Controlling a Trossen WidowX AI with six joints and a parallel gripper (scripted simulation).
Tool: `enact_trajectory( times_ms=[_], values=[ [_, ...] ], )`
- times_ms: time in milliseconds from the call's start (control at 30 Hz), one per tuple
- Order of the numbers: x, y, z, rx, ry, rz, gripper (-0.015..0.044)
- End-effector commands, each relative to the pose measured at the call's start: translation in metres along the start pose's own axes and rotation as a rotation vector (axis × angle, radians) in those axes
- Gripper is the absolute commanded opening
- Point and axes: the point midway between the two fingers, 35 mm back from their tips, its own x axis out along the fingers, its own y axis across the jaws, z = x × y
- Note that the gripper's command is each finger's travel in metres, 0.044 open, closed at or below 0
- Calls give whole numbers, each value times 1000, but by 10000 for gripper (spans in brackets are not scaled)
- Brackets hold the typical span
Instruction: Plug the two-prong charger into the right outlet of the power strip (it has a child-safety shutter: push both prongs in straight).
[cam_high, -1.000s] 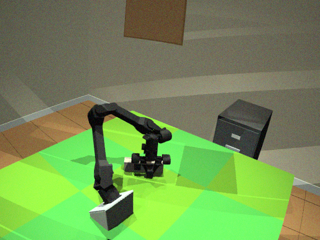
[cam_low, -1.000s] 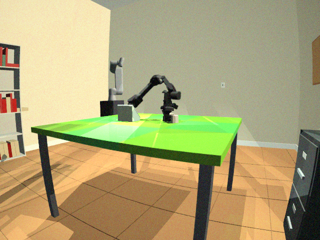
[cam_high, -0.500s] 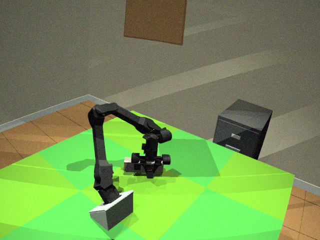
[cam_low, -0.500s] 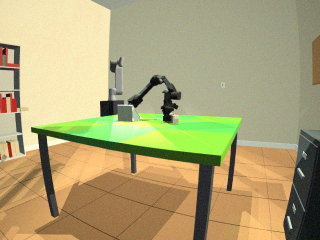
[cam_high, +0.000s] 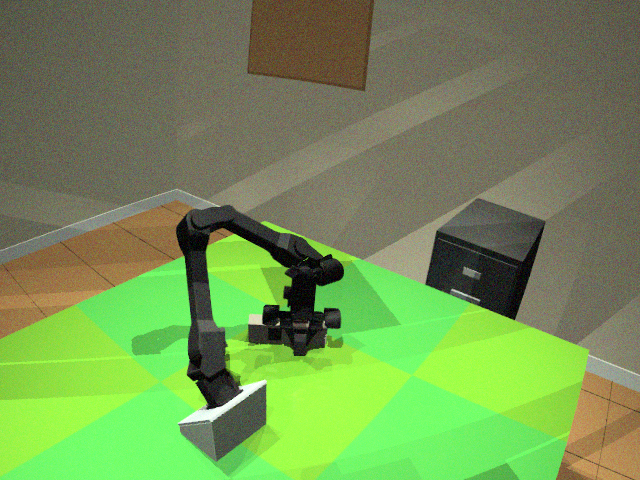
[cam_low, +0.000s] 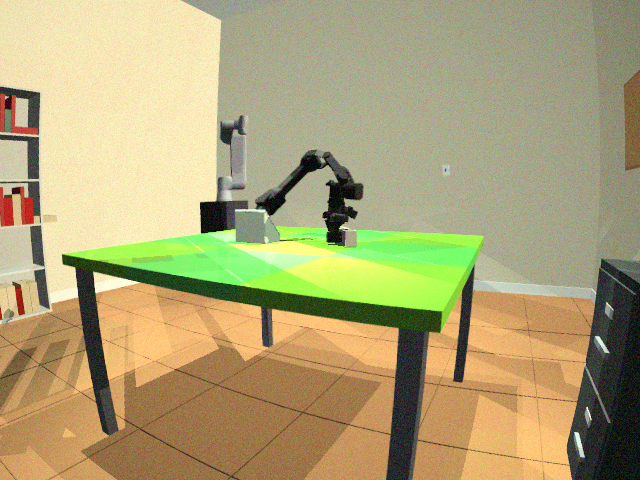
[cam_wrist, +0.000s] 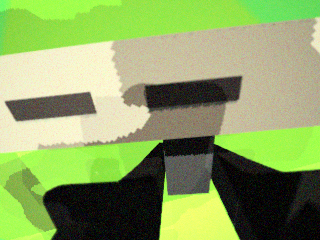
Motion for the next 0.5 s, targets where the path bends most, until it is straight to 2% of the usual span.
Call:
enact_trajectory(
  times_ms=[0,467],
  values=[
    [0,0,9,-17,-17,-2,0],
    [1,1,15,-17,-17,-2,0]
  ],
)
